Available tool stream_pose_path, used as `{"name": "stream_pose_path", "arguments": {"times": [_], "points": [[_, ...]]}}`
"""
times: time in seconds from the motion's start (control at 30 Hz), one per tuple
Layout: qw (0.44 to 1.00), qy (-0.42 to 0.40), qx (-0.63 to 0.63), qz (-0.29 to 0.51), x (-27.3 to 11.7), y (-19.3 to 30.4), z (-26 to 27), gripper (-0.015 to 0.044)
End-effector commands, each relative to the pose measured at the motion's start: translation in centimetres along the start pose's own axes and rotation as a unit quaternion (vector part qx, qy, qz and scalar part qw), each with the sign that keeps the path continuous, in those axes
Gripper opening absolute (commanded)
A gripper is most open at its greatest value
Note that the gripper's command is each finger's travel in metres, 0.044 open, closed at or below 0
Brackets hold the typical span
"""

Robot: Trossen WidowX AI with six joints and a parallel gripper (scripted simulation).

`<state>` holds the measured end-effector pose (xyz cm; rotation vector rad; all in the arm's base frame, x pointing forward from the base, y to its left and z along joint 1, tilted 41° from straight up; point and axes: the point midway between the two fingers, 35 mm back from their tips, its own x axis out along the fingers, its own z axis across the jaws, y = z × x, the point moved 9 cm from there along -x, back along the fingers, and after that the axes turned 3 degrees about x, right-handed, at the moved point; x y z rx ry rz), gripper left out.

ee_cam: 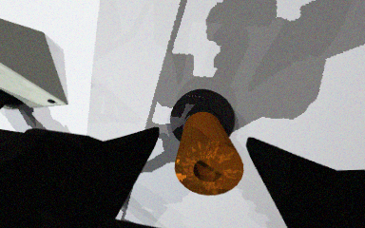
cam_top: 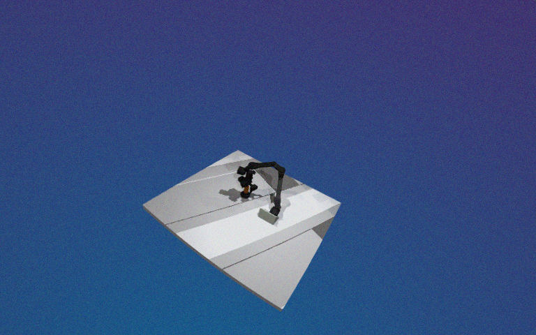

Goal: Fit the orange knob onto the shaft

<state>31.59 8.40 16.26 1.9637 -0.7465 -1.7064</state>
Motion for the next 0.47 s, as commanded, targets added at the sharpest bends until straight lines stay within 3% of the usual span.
{"name": "stream_pose_path", "arguments": {"times": [0.0, 0.17, 0.43], "points": [[1.0, 0.009, -0.014, -0.005, -3.0, -0.2, -0.2, 0.044], [0.998, 0.022, -0.051, -0.007, -9.0, 0.0, 0.5, 0.044], [0.998, 0.023, -0.053, -0.007, -9.2, -0.1, 0.2, 0.044]]}}
